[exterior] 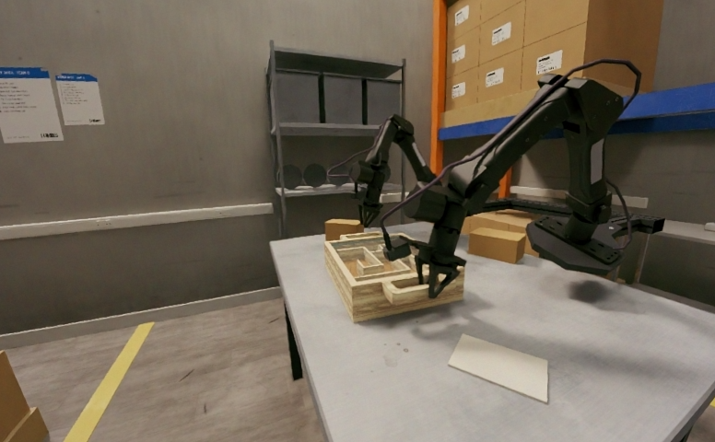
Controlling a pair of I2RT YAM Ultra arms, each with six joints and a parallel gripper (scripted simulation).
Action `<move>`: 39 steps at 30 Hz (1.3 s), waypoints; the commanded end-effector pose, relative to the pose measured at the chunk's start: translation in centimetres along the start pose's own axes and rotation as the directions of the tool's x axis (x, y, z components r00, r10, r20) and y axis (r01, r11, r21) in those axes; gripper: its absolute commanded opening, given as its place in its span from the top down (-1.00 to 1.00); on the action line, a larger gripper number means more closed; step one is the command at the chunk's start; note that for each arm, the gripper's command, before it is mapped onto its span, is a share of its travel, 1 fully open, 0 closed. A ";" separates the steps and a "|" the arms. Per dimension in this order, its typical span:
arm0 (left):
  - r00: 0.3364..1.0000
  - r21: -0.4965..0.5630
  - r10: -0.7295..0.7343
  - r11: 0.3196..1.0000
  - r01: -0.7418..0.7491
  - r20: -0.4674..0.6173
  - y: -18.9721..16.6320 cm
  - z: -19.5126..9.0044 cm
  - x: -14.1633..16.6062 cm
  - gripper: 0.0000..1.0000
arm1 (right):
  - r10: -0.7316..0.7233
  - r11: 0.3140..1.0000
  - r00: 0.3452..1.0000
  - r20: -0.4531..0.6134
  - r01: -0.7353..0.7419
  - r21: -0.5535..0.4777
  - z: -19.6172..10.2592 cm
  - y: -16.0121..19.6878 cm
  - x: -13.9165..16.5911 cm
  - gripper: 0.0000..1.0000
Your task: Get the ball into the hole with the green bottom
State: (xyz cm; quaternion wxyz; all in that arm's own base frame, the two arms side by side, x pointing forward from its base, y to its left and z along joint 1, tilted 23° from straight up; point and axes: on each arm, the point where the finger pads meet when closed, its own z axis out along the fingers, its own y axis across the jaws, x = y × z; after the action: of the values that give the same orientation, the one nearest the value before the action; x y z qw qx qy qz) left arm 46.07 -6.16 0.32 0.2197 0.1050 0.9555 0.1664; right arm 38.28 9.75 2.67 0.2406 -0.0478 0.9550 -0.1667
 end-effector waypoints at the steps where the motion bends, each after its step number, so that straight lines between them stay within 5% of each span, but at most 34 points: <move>1: 0.999 0.015 0.002 1.000 -0.003 0.040 -0.6 0.1 -1.4 0.24 | -0.006 1.000 0.999 0.048 0.006 -0.013 -0.7 1.1 -1.8 0.24; 17: 0.999 0.019 0.004 1.000 -0.005 0.054 -0.8 -0.7 -2.0 0.24 | -0.016 1.000 1.000 -0.021 0.016 -0.001 2.7 0.1 1.1 0.24; 19: 0.999 0.019 0.004 1.000 -0.005 0.054 -0.8 -0.7 -2.0 0.24 | -0.003 1.000 1.000 0.024 0.004 -0.015 2.1 0.6 -0.9 0.24; 39: 0.999 0.019 0.004 1.000 -0.005 0.054 -0.8 -0.7 -2.0 0.24 | -0.007 1.000 1.000 0.006 0.007 -0.008 5.2 0.3 -0.2 0.24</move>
State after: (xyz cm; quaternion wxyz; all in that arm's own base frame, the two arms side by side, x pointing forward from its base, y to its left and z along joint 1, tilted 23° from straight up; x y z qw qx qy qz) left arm 46.48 -6.29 0.23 0.2256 0.1063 0.9543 0.1646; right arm 40.19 7.91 -1.91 0.2290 -0.0460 0.9569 -0.1723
